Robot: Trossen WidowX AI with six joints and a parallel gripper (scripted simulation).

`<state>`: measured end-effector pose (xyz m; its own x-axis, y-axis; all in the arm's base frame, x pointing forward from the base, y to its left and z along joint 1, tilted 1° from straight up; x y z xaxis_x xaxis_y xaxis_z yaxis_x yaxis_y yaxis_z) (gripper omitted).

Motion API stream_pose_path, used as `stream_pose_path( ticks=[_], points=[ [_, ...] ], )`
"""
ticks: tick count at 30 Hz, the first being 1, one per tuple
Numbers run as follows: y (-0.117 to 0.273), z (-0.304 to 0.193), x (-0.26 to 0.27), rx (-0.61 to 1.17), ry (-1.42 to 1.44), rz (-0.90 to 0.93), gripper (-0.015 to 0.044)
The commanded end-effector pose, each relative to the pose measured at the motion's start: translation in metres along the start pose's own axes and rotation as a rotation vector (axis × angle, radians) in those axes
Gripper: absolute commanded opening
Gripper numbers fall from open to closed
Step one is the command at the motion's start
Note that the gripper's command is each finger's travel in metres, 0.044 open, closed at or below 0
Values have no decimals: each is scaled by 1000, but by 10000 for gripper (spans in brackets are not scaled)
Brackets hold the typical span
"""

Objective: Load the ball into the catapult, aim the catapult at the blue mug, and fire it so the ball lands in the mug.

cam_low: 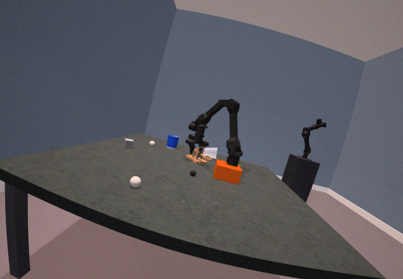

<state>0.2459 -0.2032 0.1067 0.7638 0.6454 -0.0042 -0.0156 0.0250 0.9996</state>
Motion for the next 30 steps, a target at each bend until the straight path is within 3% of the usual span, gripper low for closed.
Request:
stream_pose_path(
  ticks=[1, 4, 6, 15, 20, 30],
  points=[
    [36, 4, 1, -10, 0, 2, 440],
    [85, 1, 0, -11, 0, 2, 440],
    [96, -1, -1, -11, 0, 2, 440],
    [91, -3, -2, -10, 1, 7, 440],
    [47, -2, -1, -10, 1, 7, 440],
    [39, -2, -1, -10, 1, 7, 440]
  ],
)
Point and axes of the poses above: the point midway between the two fingers, 35 mm back from their tips, its own y axis back along the fingers, its own x axis across the jaws, z = x × y, the point moved 10 cm from there along y, back along the fingers, and after that the axes turned 10 degrees about -y, right-handed, at the moved point
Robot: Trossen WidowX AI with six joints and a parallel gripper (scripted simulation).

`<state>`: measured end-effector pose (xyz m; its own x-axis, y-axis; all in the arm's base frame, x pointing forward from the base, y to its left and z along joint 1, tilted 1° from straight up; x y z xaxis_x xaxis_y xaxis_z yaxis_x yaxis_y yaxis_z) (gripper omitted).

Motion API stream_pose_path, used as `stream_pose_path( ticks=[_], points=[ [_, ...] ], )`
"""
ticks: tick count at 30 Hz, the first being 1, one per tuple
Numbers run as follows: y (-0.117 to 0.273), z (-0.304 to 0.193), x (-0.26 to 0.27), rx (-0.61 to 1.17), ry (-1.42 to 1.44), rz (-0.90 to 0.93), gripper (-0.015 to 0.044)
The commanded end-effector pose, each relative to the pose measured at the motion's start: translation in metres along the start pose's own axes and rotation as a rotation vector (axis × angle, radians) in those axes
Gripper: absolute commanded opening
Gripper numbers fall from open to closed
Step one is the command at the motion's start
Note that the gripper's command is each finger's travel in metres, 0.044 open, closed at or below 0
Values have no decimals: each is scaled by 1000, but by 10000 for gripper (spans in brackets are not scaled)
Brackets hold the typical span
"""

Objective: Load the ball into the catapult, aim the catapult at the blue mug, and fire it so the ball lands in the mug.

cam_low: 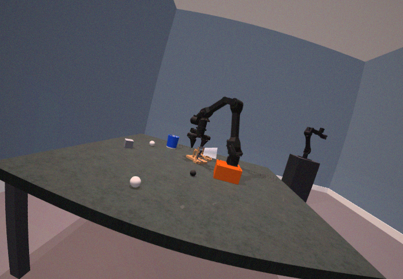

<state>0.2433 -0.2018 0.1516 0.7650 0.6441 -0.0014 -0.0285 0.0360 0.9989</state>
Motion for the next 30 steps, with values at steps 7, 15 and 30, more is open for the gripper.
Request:
stream_pose_path(
  ticks=[7, 15, 30],
  points=[
    [-18, 0, 0, 7, 2, 4, 440],
    [-31, 0, 0, 7, 2, 4, 440],
    [-54, -2, 0, 7, 2, 4, 440]
  ],
)
Point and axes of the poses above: the point midway between the two fingers, 35 mm back from their tips, its own y axis back along the fingers, its own x axis across the jaws, z = x × y, the point moved 10 cm from there along y, back along the fingers, and after that the axes turned 10 degrees about -y, right-handed, at the moved point
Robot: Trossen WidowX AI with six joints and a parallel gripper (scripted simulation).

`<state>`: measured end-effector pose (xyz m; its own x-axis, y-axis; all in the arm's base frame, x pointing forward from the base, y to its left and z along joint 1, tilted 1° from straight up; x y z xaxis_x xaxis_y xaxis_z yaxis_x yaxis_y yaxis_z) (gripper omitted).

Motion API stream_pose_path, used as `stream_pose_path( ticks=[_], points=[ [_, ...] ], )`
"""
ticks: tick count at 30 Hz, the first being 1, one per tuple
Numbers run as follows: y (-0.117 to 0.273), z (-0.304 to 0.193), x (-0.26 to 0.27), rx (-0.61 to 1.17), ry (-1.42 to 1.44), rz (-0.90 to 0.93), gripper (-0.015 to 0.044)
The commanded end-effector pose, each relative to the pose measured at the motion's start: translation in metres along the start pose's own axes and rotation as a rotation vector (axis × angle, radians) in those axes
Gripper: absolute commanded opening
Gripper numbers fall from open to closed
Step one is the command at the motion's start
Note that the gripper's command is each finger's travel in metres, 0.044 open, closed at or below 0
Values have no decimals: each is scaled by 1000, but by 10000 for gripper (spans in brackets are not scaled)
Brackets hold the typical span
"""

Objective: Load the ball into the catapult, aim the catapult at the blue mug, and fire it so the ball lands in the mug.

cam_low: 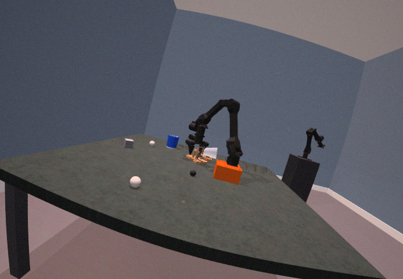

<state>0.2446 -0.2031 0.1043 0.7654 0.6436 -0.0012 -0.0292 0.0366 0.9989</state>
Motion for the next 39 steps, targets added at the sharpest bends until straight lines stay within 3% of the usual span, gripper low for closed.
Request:
stream_pose_path(
  ticks=[1, 3, 14, 20, 24, 28, 39],
  points=[
    [-7, -1, 0, 8, 3, 4, 440],
    [-7, -1, 0, 8, 3, 4, 440],
    [-3, -1, 0, 3, 0, 0, 151],
    [-3, -1, 0, 3, 0, 0, 111],
    [36, 1, 0, 2, 1, 1, 6],
    [47, 0, 0, 2, 1, 2, 0],
    [31, 1, 1, 6, 3, 3, 0]
  ],
)
Point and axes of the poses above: the point midway between the two fingers, 35 mm back from their tips, its own y axis back along the fingers, its own x axis across the jaws, z = x × y, the point moved 10 cm from there along y, back along the fingers, and after that the axes turned 10 degrees about -y, right-handed, at the moved point
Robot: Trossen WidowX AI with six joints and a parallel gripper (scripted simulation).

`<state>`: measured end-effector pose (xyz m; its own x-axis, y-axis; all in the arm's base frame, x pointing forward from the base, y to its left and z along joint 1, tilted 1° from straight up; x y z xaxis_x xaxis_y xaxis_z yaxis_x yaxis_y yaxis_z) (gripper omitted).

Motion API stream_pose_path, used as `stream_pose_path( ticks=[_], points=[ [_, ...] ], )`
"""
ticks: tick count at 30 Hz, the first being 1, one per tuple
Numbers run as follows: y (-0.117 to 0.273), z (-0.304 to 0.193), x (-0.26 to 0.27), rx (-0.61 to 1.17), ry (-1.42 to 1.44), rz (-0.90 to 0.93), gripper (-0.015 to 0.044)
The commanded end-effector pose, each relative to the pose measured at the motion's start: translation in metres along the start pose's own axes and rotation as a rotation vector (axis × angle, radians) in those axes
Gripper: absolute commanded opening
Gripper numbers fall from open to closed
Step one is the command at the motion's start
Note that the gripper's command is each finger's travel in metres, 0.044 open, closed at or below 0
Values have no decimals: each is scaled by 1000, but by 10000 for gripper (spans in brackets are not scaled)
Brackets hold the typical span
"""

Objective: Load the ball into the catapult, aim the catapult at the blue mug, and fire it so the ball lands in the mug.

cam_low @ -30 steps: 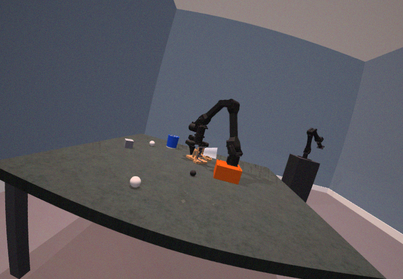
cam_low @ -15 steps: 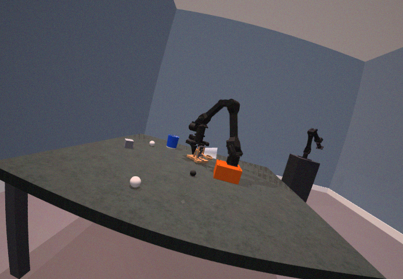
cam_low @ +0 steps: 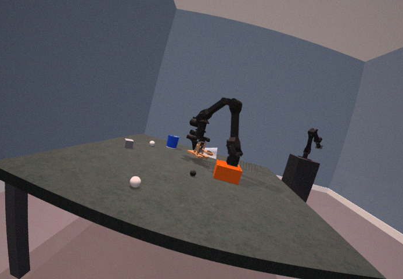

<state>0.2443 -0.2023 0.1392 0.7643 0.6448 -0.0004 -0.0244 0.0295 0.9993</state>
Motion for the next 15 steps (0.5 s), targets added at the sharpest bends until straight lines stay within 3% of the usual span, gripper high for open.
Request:
stream_pose_path(
  ticks=[1, 15],
  points=[
    [-5, 1, 0, -3, 1, 2, 0],
    [-28, 0, 0, -2, 2, 3, 0]
  ],
)
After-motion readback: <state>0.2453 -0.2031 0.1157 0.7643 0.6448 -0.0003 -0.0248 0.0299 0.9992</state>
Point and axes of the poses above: the point midway between the two fingers, 35 mm back from their tips, its own y axis back along the fingers, its own x axis across the jaws, z = x × y, the point moved 10 cm from there along y, back along the fingers, and after that the axes turned 10 degrees about -y, right-handed, at the moved point
